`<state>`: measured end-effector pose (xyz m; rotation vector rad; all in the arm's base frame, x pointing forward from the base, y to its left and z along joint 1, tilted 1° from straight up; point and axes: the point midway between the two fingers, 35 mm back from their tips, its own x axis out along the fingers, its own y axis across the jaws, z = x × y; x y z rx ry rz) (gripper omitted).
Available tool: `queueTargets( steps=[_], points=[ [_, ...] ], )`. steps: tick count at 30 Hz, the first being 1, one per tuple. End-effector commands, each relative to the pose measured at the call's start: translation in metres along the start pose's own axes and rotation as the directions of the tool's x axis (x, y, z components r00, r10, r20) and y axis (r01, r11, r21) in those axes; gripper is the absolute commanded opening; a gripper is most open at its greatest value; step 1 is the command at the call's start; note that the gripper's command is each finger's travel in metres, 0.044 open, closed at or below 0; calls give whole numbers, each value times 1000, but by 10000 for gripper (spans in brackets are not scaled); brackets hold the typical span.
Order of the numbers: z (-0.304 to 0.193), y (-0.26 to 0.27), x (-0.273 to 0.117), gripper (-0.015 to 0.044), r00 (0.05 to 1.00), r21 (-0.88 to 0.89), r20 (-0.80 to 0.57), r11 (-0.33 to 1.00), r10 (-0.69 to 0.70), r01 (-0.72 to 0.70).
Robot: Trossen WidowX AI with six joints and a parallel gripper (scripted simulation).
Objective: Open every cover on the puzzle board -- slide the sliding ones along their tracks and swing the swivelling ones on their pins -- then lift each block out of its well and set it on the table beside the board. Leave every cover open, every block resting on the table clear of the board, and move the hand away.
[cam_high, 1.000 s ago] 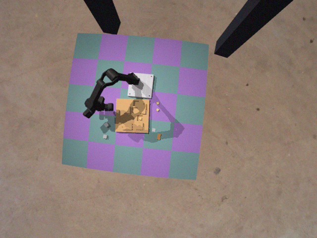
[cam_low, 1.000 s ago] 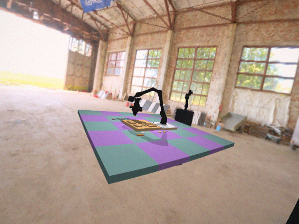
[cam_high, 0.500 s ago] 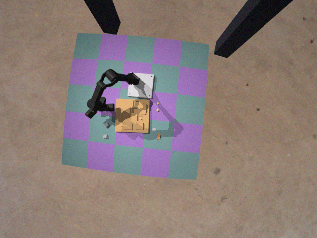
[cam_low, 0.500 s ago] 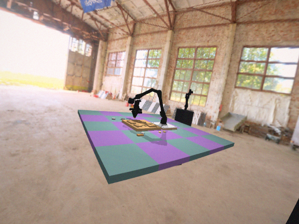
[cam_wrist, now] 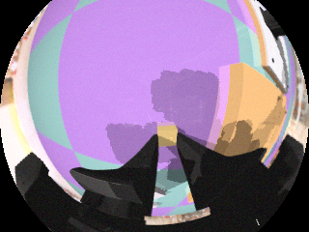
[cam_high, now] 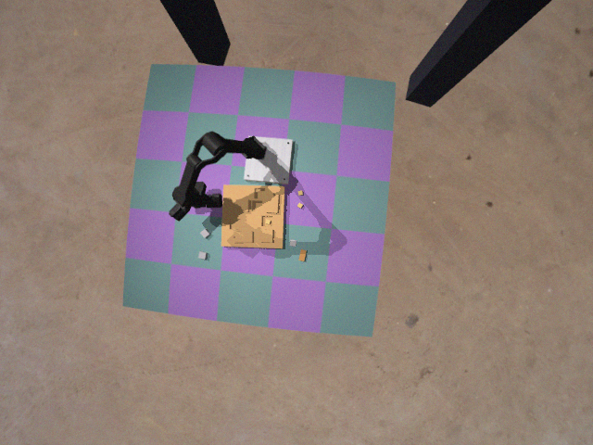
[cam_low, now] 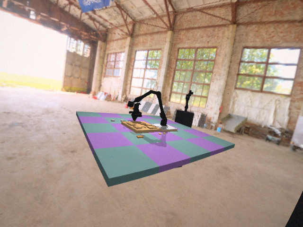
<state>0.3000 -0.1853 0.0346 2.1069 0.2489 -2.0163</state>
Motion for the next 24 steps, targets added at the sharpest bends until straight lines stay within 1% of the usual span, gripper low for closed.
queueTargets(
  steps=[1,12,13,24],
  points=[
    [0,0,0,133,1000,0,0,1000,1,-1],
    [0,0,-1,421,1000,0,0,1000,0,0],
    [0,0,-2,440,1000,0,0,1000,0,0],
    [-2,2,-36,440,1000,-1,1,1000,-3,3]
  ],
)
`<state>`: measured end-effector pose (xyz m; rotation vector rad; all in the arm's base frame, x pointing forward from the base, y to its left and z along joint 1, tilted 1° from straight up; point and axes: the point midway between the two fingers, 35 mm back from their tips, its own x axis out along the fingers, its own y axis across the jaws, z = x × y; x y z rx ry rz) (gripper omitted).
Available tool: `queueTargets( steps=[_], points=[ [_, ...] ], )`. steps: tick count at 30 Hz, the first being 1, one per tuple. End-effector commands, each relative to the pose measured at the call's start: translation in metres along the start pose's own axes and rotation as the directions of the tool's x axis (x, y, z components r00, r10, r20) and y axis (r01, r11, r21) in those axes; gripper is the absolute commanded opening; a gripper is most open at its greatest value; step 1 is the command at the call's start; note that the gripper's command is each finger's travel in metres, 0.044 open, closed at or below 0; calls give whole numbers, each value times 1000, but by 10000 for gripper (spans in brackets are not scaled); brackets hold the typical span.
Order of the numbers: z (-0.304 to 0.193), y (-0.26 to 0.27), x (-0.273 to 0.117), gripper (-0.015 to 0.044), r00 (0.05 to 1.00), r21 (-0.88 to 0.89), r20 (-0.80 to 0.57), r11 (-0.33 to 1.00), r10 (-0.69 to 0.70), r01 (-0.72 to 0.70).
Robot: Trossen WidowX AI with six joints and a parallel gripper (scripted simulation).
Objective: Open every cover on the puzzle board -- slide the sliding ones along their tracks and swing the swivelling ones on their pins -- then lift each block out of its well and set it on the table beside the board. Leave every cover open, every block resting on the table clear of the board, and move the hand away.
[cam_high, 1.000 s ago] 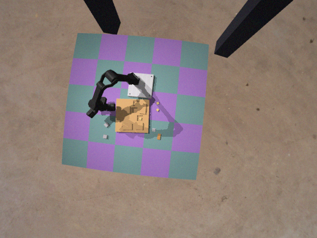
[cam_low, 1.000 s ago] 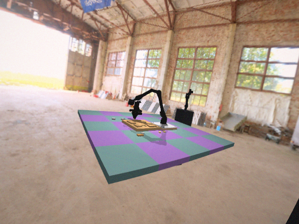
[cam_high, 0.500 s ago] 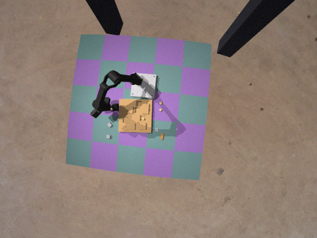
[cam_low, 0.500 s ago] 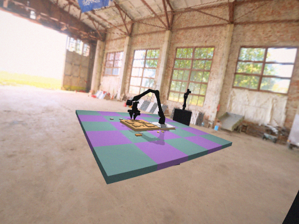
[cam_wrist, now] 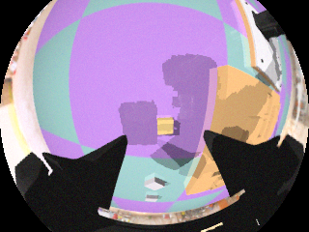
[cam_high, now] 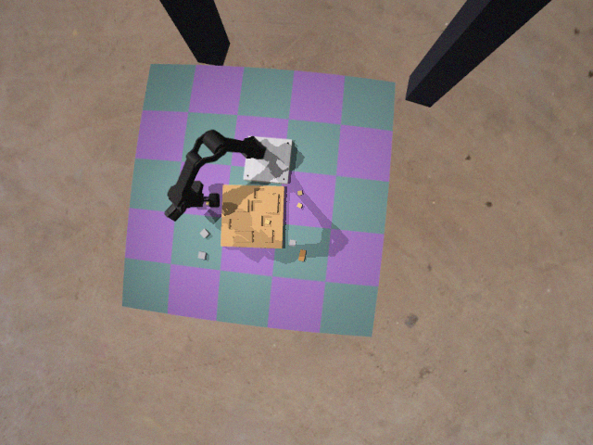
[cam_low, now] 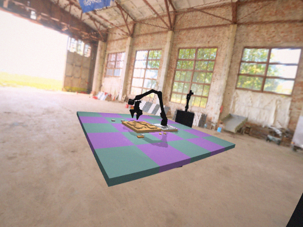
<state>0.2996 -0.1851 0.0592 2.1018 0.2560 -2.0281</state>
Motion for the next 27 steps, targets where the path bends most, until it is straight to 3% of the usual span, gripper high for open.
queueTargets(
  steps=[1,14,20,27],
  points=[
    [-1,1,-15,440,1000,-1,-6,1000,5,-5],
    [1,-2,-51,440,1000,-3,-5,1000,1,-1],
    [-18,-20,-51,282,1000,-234,-6,972,-1,-1],
    [-44,-52,-51,99,1000,-563,-8,826,-4,-1]
  ],
)
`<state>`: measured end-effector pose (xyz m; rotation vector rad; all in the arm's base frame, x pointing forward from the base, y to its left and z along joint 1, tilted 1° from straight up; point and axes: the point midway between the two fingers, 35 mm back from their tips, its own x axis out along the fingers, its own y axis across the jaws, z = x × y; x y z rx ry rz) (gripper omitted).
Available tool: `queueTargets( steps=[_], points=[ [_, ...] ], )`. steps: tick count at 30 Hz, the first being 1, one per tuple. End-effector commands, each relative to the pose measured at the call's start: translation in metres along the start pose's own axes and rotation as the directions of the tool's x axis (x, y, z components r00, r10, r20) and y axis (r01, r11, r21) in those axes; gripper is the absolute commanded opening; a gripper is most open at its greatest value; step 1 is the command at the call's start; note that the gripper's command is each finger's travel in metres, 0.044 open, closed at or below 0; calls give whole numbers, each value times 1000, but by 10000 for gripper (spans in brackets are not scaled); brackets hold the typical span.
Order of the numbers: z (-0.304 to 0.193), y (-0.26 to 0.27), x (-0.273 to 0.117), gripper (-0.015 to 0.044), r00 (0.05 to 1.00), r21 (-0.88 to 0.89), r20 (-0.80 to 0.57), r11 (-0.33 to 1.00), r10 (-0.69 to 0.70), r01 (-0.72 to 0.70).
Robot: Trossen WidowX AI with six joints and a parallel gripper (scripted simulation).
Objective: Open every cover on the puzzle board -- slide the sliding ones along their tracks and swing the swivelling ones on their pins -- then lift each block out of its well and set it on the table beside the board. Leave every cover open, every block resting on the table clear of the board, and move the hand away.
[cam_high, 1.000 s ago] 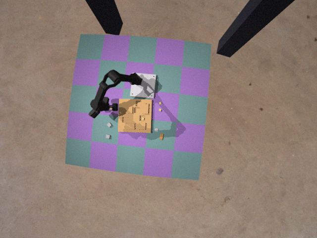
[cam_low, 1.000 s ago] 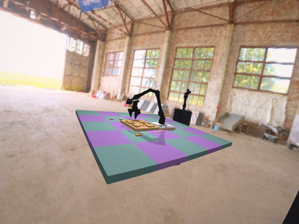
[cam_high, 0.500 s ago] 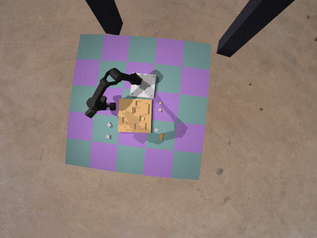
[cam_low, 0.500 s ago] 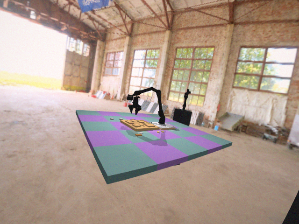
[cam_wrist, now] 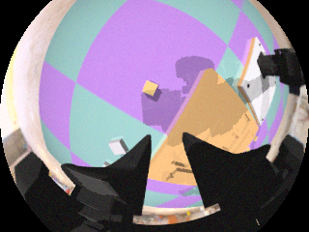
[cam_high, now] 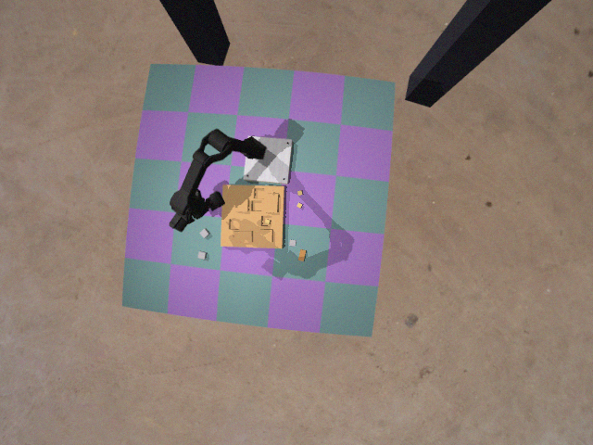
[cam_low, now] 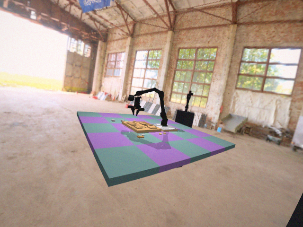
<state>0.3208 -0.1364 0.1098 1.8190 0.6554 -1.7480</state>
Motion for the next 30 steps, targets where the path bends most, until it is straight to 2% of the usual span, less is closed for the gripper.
queueTargets(
  steps=[1,4,10,17,27,30],
  points=[
    [-19,-10,-1,72,1000,-187,-1,982,-2,1],
    [-34,-19,-1,0,1000,-335,-2,942,-3,2],
    [-64,-39,-1,0,1000,-603,-5,798,-4,1],
    [-95,-66,-1,0,1000,-844,-7,536,-7,-2],
    [-130,-115,-2,0,1000,-999,-11,36,-11,-10],
    [-134,-122,-2,0,1000,-995,-11,104,-11,-10]
  ],
)
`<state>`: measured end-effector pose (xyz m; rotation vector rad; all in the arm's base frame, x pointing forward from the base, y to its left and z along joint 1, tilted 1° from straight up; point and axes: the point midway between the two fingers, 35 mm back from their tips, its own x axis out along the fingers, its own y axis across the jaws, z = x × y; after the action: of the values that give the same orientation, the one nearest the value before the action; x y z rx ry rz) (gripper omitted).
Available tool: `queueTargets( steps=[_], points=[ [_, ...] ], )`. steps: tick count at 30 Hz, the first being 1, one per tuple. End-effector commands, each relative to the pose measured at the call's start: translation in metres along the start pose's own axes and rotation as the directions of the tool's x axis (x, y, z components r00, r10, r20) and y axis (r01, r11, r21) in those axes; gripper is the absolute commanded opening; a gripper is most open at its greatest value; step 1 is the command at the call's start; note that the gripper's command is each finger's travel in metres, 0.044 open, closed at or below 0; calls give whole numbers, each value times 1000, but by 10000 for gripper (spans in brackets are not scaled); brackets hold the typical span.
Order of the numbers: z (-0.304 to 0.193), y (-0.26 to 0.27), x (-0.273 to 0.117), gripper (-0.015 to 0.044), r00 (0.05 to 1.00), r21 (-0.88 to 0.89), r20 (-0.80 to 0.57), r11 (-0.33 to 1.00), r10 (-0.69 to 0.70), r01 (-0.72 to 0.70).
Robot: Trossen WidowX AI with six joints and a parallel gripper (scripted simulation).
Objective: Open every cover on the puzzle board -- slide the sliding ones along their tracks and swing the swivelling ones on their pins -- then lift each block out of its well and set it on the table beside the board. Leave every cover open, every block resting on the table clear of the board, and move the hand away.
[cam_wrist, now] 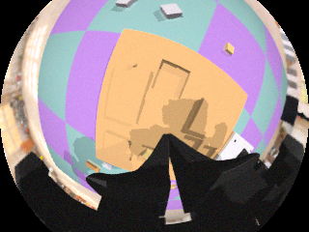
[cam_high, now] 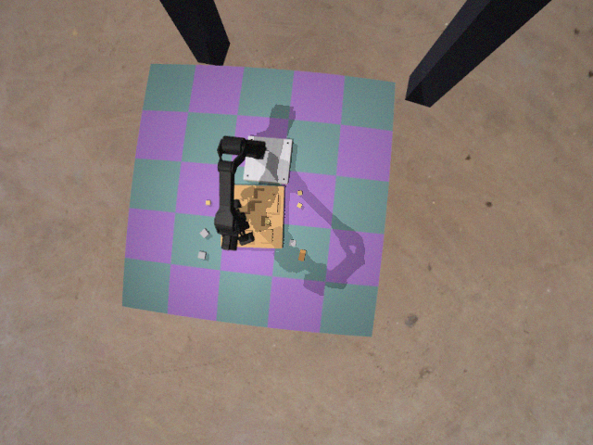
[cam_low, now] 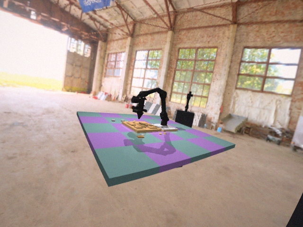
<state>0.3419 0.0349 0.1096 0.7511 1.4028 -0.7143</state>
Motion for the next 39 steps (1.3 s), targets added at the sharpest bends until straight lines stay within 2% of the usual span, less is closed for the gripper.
queueTargets(
  steps=[1,7,15,23,34,39],
  points=[
    [-14,5,0,0,1000,43,2,999,0,0],
    [-47,17,0,0,1000,320,0,947,1,-1],
    [-88,29,-1,0,1000,621,-3,784,3,0],
    [-89,30,2,0,1000,626,-4,779,3,0],
    [-89,31,47,0,1000,626,-4,779,3,0],
    [-90,32,50,0,1000,626,-4,779,3,0]
  ],
)
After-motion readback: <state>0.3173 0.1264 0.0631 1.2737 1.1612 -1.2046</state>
